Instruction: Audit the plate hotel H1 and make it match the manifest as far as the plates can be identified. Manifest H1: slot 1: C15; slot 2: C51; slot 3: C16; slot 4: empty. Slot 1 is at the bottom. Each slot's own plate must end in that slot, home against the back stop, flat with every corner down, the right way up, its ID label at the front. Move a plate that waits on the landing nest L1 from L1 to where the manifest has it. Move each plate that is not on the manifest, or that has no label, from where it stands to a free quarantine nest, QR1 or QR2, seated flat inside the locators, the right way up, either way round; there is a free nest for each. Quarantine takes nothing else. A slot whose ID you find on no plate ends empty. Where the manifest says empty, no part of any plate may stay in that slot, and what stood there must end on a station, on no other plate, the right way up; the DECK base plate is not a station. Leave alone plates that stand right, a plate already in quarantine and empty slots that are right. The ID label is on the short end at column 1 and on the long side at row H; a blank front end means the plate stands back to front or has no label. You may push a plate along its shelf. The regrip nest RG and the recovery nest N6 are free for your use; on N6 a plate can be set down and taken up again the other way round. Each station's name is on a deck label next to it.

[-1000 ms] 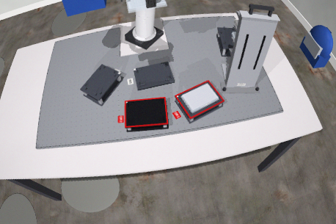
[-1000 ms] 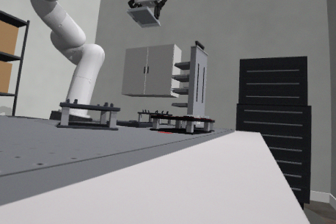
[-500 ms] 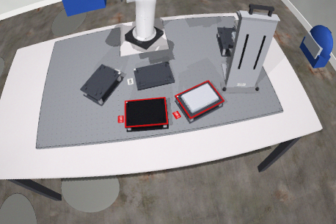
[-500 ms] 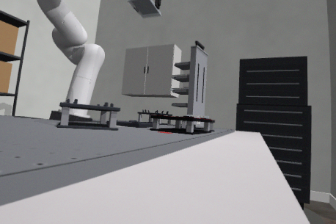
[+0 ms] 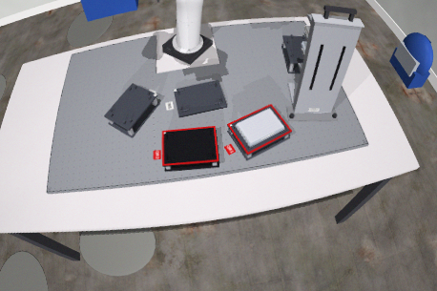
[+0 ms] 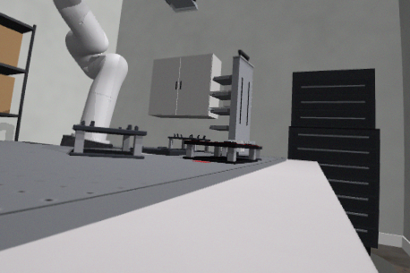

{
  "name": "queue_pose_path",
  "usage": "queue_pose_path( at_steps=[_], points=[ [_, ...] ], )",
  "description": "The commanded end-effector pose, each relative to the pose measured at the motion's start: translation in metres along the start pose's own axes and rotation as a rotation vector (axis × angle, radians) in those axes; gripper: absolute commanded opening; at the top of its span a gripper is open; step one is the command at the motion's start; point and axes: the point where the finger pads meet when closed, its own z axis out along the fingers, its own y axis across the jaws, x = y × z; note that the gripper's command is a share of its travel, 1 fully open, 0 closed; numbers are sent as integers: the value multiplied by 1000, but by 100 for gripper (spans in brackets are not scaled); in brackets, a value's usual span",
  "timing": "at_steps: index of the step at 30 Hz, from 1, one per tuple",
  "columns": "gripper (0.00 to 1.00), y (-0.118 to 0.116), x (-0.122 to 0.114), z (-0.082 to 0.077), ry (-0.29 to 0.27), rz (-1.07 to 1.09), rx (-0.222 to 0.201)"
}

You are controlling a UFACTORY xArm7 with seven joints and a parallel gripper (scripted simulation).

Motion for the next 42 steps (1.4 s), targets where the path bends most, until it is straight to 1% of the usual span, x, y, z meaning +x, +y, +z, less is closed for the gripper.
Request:
queue_pose_path(
  at_steps=[1,10,12,19,27,29,40,42],
  points=[
    [0,-5,-18,-1,1,-117,1],
    [0,-17,-61,-1,1,-417,1],
    [0,-17,-61,-1,1,-417,1],
    [0,-27,-94,-1,1,-650,1],
    [0,-25,-134,-1,1,-917,1],
    [0,-25,-134,-1,1,-917,1],
    [0,-22,-189,-1,0,-1284,1],
    [0,-21,-199,-1,0,-1311,1]
  ],
)
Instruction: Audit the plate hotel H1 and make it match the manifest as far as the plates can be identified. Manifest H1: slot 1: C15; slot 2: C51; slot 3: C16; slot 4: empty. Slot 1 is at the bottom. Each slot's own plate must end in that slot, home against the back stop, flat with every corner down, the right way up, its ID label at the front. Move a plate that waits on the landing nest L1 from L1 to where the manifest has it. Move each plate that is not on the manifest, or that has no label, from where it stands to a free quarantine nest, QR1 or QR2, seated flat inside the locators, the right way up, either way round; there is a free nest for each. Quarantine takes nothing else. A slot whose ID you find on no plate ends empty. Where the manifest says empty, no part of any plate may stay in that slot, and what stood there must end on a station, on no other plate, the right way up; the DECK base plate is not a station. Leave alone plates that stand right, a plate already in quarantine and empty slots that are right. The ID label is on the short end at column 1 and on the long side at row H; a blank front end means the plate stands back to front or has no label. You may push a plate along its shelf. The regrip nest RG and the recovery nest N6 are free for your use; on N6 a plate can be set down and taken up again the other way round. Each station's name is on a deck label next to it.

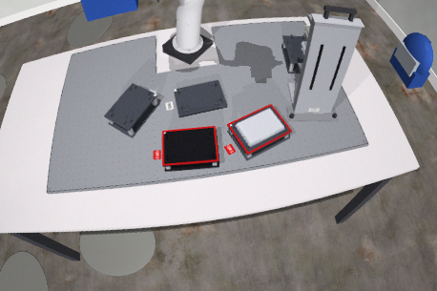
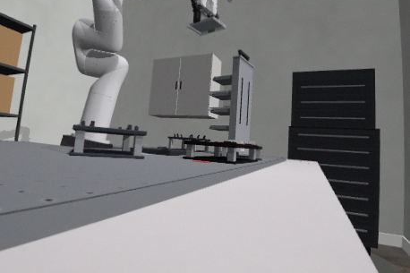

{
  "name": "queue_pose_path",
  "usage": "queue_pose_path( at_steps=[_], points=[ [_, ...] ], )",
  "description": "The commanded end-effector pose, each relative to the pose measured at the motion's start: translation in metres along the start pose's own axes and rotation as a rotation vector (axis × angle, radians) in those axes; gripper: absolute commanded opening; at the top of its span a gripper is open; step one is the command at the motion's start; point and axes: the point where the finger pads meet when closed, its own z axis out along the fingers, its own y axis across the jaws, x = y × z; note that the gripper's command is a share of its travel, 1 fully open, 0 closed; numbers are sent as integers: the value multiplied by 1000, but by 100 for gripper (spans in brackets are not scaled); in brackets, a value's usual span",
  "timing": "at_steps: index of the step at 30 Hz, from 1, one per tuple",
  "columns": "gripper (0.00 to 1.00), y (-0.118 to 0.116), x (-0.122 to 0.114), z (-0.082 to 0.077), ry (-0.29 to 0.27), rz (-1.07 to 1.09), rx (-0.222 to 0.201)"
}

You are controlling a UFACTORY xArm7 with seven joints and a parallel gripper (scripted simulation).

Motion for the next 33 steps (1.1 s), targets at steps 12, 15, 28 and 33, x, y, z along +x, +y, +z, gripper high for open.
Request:
queue_pose_path(
  at_steps=[12,15,28,33],
  points=[
    [0,-56,-38,-1,-2,-81,-1],
    [0,-67,-47,-1,-2,-81,-1],
    [0,-108,-84,-1,-2,-81,-1],
    [0,-122,-104,-1,-2,-81,-1]
  ],
)
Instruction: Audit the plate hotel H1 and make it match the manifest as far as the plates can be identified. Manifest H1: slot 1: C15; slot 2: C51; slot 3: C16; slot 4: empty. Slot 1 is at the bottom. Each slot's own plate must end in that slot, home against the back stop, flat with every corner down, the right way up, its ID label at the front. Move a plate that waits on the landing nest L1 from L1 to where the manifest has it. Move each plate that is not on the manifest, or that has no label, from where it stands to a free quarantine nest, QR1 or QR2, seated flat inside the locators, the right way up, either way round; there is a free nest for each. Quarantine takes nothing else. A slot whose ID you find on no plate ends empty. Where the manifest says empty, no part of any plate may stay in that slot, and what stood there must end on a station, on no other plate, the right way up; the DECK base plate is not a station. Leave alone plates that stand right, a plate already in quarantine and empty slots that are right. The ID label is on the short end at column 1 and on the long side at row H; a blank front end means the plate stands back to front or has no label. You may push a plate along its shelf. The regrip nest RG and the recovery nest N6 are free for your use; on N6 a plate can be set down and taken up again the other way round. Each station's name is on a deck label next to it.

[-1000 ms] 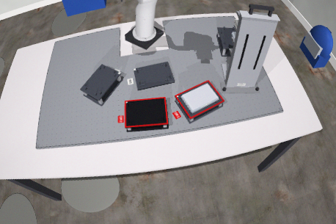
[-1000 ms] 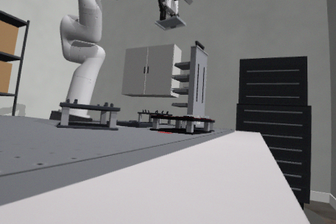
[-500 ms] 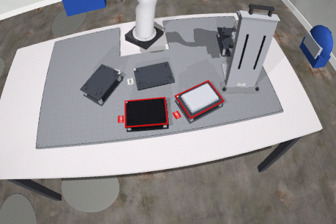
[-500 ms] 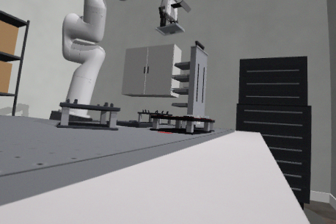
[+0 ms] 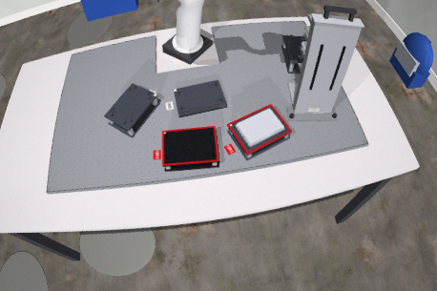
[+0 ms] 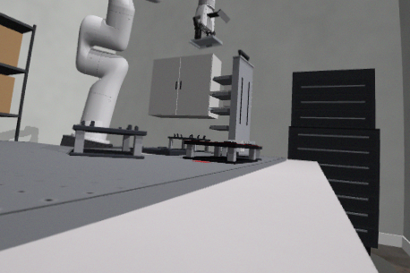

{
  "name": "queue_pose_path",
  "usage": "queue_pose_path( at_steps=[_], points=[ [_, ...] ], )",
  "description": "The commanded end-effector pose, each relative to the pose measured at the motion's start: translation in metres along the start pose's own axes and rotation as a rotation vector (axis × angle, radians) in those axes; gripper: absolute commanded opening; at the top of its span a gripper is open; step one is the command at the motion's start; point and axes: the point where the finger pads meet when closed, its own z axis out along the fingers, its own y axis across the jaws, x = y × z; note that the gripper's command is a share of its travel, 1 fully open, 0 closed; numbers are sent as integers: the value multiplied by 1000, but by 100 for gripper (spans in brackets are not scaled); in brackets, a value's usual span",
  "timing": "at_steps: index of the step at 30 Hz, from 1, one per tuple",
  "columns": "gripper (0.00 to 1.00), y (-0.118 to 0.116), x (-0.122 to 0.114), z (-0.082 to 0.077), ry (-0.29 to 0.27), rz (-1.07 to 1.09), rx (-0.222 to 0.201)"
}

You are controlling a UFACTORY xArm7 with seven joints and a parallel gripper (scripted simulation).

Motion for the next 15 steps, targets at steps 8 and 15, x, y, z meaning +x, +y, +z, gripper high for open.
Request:
queue_pose_path(
  at_steps=[8,15],
  points=[
    [0,-28,-37,-1,-1,0,2],
    [0,-48,-66,-1,-1,0,2]
  ],
)
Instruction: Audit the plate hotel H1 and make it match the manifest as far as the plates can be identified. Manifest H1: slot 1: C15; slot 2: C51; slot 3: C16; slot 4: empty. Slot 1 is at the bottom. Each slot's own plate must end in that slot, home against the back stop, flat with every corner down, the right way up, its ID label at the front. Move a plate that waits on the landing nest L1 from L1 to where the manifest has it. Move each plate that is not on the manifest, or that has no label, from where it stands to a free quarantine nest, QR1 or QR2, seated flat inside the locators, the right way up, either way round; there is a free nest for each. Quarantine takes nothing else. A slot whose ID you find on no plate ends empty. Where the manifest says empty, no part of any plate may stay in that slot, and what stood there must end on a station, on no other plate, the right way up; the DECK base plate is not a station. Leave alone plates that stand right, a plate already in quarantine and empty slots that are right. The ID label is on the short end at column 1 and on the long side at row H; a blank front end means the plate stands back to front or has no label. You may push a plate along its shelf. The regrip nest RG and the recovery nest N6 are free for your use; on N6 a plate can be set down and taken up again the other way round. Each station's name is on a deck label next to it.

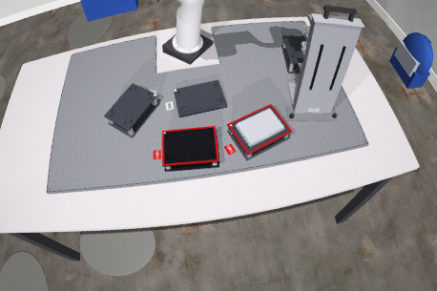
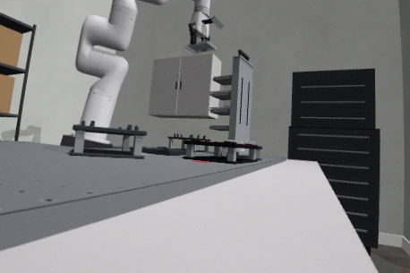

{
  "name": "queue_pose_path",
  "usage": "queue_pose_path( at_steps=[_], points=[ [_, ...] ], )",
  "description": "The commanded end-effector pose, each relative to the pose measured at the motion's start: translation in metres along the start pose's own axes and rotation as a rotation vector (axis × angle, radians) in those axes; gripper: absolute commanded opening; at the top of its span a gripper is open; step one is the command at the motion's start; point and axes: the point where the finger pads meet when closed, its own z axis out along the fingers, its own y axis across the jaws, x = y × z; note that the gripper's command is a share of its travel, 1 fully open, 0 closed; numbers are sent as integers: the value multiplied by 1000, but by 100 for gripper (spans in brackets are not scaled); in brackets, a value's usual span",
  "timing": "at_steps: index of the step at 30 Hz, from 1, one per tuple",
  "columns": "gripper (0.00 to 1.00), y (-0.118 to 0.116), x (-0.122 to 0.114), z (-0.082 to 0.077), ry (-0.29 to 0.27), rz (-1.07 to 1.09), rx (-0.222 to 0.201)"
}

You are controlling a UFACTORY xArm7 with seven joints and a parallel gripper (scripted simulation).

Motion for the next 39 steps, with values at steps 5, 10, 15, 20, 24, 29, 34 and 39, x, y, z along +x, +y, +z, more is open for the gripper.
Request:
queue_pose_path(
  at_steps=[5,10,15,20,24,29,34,39],
  points=[
    [0,-24,-33,-1,-1,1,2],
    [0,-33,-45,-1,-1,1,2],
    [0,-38,-53,-1,-1,1,2],
    [0,-38,-53,-1,-1,1,2],
    [0,-38,-53,-1,-1,1,2],
    [0,-38,-53,7,-1,1,2],
    [0,-38,-53,15,-1,1,2],
    [0,-38,-53,24,-1,1,2]
  ],
)
